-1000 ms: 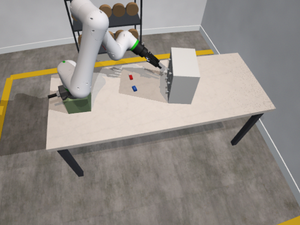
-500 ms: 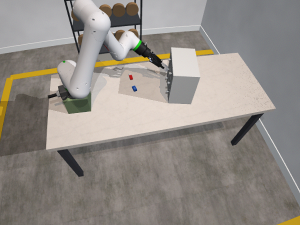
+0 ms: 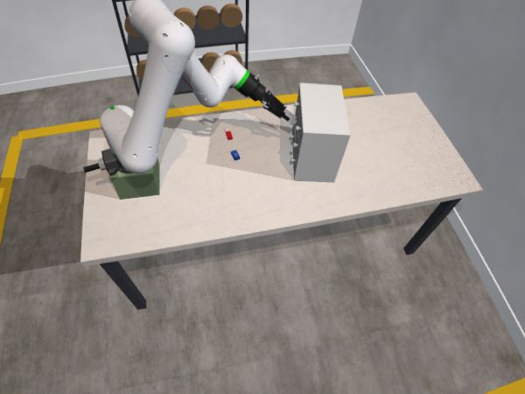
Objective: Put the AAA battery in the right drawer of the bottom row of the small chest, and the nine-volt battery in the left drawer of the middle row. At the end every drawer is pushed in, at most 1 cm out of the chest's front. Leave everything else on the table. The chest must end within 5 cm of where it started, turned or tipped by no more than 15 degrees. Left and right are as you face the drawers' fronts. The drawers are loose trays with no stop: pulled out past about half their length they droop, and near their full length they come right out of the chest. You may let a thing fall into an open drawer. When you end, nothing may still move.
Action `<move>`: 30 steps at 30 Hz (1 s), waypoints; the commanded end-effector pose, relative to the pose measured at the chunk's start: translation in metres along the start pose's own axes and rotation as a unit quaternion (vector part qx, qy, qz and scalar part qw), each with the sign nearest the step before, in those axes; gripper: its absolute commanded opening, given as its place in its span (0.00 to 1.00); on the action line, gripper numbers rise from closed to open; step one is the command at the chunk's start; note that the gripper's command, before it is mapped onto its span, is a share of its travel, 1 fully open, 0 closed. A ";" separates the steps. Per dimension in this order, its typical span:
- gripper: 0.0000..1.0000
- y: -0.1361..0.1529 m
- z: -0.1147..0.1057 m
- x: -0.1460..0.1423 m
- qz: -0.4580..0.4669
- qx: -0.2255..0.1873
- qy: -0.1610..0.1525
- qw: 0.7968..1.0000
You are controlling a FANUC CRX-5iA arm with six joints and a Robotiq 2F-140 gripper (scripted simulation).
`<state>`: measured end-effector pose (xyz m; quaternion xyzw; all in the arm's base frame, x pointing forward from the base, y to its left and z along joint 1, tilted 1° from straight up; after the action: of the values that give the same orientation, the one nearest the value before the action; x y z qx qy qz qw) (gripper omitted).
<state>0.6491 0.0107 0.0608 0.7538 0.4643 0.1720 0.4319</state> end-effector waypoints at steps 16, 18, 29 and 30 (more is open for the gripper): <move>0.20 -0.015 0.002 -0.009 0.062 -0.104 0.070 0.990; 0.20 -0.015 0.002 -0.009 0.062 -0.104 0.070 0.990; 0.08 -0.015 0.002 -0.009 0.062 -0.104 0.070 0.990; 0.08 -0.015 0.002 -0.009 0.062 -0.104 0.070 0.990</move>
<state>0.6492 0.0106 0.0610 0.7538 0.4642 0.1721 0.4322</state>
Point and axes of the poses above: the point where the finger pads meet when closed, its own z axis out along the fingers, its own x axis across the jaws, y = z × x, the point moved 7 cm from there along -z, back along the fingers, and after that the axes turned 5 degrees about z, right-handed, at the moved point
